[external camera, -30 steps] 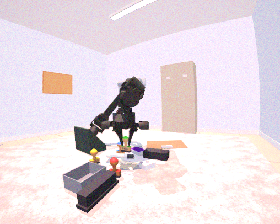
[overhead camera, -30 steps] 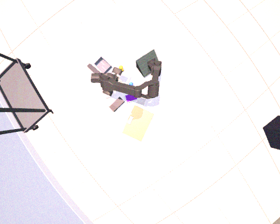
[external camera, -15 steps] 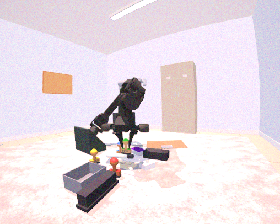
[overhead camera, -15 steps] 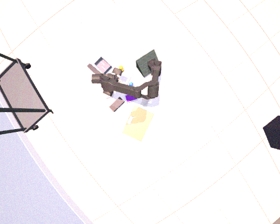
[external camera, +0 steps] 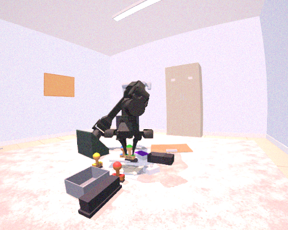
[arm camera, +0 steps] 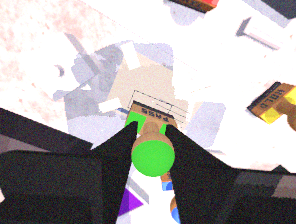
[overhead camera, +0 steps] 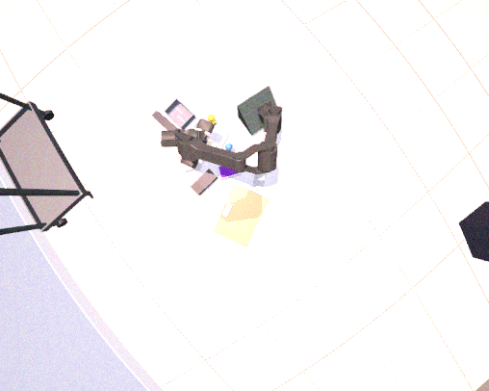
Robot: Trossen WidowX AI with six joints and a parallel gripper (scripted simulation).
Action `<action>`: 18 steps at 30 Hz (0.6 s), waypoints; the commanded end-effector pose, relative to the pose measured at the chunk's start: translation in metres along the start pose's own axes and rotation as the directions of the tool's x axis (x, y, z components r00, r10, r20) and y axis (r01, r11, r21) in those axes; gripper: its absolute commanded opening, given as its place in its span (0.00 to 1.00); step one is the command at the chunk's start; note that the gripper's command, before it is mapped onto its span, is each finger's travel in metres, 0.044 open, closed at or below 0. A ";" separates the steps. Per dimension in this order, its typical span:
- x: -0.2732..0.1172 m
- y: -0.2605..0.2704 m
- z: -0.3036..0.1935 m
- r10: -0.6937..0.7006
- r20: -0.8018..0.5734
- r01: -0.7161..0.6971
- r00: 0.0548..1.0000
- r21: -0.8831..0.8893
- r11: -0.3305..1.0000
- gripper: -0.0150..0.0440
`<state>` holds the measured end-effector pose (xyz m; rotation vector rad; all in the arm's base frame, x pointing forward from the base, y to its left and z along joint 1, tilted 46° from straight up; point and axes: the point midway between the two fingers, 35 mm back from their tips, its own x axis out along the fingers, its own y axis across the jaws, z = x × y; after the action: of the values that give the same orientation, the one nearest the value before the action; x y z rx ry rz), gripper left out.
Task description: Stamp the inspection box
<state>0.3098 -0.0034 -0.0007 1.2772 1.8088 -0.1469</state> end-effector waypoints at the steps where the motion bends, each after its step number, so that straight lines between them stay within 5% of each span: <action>1: 0.004 0.000 -0.001 0.003 -0.004 -0.003 1.000 0.006 1.000 0.25; 18: 0.015 0.000 -0.001 0.003 -0.004 -0.003 1.000 0.006 1.000 0.25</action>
<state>0.3086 0.0053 -0.0088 1.2770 1.8082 -0.1468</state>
